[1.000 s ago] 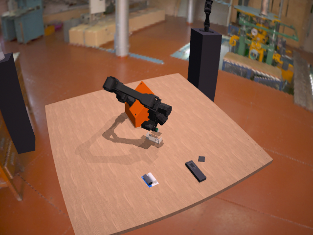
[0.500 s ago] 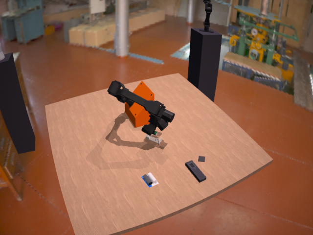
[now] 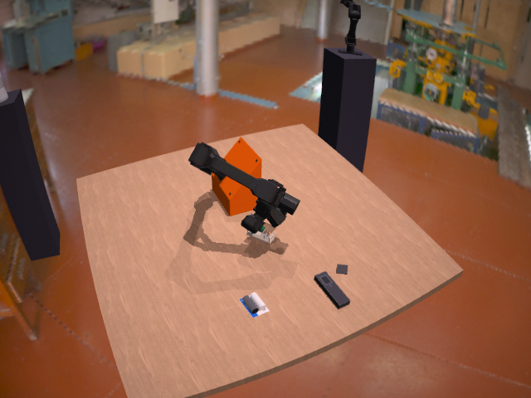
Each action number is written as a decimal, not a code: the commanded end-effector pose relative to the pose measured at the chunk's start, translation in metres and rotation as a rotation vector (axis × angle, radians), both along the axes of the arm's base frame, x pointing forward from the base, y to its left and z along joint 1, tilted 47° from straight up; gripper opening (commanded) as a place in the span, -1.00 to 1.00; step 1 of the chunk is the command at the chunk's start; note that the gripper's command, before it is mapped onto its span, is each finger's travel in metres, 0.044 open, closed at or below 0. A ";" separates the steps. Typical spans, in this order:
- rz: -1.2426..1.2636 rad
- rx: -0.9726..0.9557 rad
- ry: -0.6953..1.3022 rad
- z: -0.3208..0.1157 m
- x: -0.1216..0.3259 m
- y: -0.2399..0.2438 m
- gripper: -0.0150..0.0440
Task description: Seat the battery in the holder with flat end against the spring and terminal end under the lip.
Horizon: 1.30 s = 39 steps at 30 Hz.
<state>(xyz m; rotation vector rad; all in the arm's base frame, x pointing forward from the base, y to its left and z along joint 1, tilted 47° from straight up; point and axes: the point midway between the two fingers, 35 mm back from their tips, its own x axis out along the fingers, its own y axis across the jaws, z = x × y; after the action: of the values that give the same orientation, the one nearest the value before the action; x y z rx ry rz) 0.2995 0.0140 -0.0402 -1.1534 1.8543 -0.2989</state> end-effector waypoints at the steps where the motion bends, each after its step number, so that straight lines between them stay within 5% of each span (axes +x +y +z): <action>1: -0.017 -0.014 0.010 -0.002 0.002 -0.001 -0.22; 39: -0.144 -0.136 0.111 -0.013 0.009 -0.007 -0.22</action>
<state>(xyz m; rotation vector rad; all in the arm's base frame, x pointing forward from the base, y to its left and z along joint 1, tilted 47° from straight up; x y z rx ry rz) 0.3075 0.0066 -0.0524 -1.1536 2.0414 -0.4498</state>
